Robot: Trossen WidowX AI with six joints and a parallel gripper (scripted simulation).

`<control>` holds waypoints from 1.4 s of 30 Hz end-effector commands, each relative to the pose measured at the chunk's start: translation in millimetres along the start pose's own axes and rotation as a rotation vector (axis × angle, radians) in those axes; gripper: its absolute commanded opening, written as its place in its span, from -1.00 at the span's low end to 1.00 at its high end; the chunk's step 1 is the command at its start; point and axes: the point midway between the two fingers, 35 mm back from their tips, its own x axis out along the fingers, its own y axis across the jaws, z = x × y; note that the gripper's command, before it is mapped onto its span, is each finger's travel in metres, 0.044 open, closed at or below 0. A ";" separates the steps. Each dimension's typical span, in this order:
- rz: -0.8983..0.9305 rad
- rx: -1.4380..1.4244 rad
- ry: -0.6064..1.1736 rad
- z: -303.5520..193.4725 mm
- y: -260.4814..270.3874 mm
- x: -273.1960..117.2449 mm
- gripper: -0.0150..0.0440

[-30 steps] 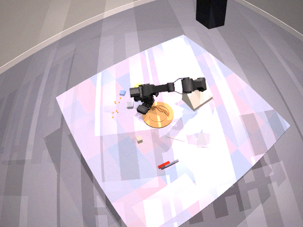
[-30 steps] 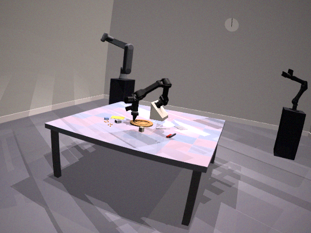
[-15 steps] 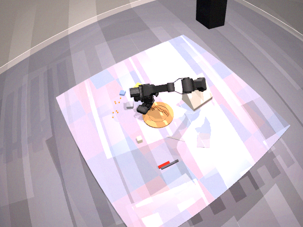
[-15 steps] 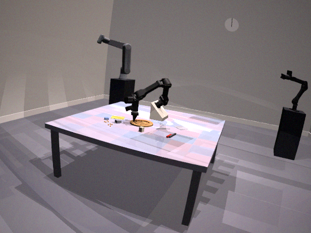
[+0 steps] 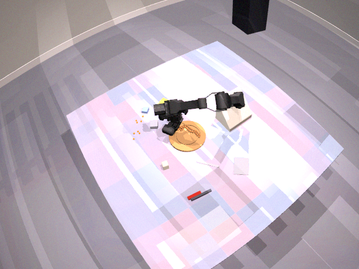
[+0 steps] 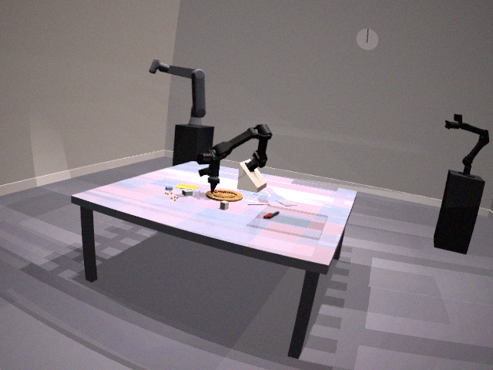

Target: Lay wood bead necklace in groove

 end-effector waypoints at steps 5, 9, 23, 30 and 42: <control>0.000 0.000 0.000 0.0 0.0 0.0 0.04; 0.000 0.000 0.000 0.0 0.0 0.0 0.40; -0.002 0.005 0.007 -1.7 -0.5 -1.2 1.00; -0.002 0.005 0.007 -1.7 -0.5 -1.2 1.00; -0.002 0.005 0.007 -1.7 -0.5 -1.2 1.00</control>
